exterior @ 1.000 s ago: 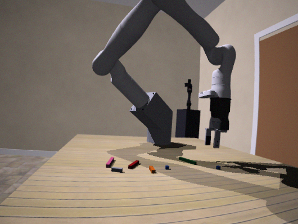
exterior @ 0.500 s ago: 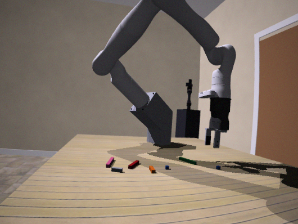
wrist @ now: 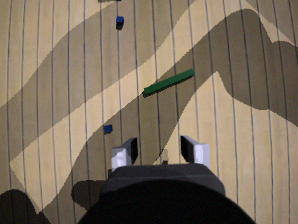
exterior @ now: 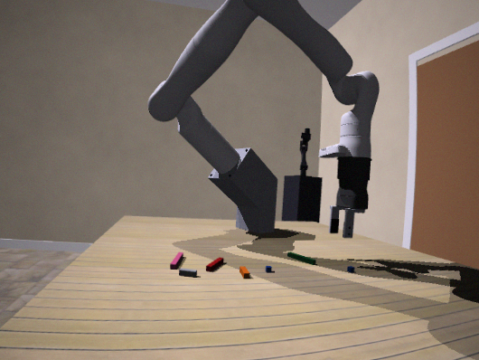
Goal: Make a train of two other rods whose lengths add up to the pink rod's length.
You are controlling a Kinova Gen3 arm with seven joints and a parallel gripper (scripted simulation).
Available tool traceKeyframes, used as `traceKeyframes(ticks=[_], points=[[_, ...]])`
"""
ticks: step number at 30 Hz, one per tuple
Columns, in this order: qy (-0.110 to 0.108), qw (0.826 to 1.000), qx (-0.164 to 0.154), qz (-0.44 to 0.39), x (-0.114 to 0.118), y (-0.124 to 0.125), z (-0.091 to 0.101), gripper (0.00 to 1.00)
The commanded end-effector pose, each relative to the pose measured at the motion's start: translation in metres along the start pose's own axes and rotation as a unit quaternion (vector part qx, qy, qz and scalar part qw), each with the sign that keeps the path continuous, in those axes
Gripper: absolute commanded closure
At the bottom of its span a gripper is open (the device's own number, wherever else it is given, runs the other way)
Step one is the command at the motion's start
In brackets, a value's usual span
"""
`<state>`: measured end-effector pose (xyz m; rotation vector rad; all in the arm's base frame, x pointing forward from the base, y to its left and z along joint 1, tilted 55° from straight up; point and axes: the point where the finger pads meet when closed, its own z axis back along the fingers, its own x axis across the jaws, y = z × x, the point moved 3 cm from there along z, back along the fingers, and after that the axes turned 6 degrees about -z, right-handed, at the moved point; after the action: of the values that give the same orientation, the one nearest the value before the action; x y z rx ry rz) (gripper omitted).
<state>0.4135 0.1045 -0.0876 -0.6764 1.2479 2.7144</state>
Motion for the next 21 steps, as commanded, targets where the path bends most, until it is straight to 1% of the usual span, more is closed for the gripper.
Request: traceKeyframes(ticks=[1, 15, 18, 21], points=[[0.001, 1.000, -0.001, 0.000, 0.000, -0.001, 0.001, 0.00], [0.001, 1.000, -0.001, -0.002, -0.001, 0.000, 0.001, 0.00], [0.003, 1.000, -0.001, -0.011, -0.005, 0.007, 0.001, 0.00], [0.008, 0.999, -0.002, -0.032, -0.014, 0.021, 0.002, 0.00]])
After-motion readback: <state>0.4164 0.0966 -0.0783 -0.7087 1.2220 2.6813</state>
